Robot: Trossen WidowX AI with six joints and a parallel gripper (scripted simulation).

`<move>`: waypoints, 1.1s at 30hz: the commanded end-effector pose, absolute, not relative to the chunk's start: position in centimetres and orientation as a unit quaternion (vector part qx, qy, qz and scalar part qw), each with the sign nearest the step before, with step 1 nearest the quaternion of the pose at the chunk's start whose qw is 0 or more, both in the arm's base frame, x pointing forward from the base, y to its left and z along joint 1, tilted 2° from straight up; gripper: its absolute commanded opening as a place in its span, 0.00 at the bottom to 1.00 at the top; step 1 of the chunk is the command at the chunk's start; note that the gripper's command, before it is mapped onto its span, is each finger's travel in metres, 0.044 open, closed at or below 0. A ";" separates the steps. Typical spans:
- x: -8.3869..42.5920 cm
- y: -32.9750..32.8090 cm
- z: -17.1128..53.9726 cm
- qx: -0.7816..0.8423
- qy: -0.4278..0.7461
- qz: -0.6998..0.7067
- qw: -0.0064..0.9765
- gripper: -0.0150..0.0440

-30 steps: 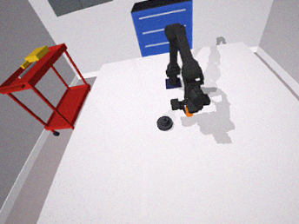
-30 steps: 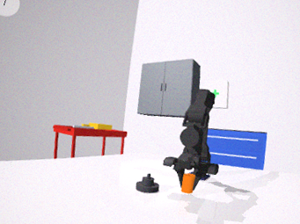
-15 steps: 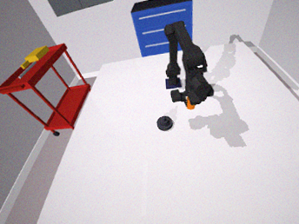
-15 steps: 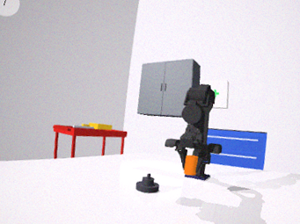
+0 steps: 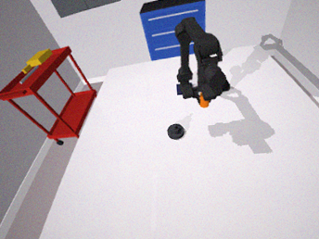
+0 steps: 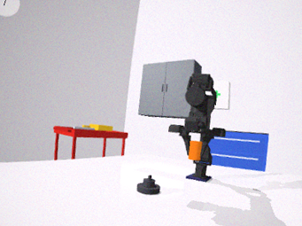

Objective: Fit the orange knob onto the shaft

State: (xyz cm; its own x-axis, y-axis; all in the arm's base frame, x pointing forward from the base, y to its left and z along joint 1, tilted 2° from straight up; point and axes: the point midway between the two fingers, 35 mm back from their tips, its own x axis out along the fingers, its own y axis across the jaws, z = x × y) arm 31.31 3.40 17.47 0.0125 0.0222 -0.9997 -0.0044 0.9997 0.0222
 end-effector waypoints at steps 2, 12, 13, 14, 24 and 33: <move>31.5 2.6 17.4 0.006 0.704 0.012 0.710 0.25; 32.2 -0.1 16.2 0.006 0.706 0.009 0.708 0.25; 32.3 -0.4 16.1 0.006 0.706 0.008 0.708 0.25; 32.4 -0.7 16.0 0.006 0.706 0.008 0.708 0.25; 33.1 -3.6 15.0 0.005 0.706 0.006 0.709 0.25; 33.6 -6.2 14.0 0.004 0.704 0.006 0.710 0.25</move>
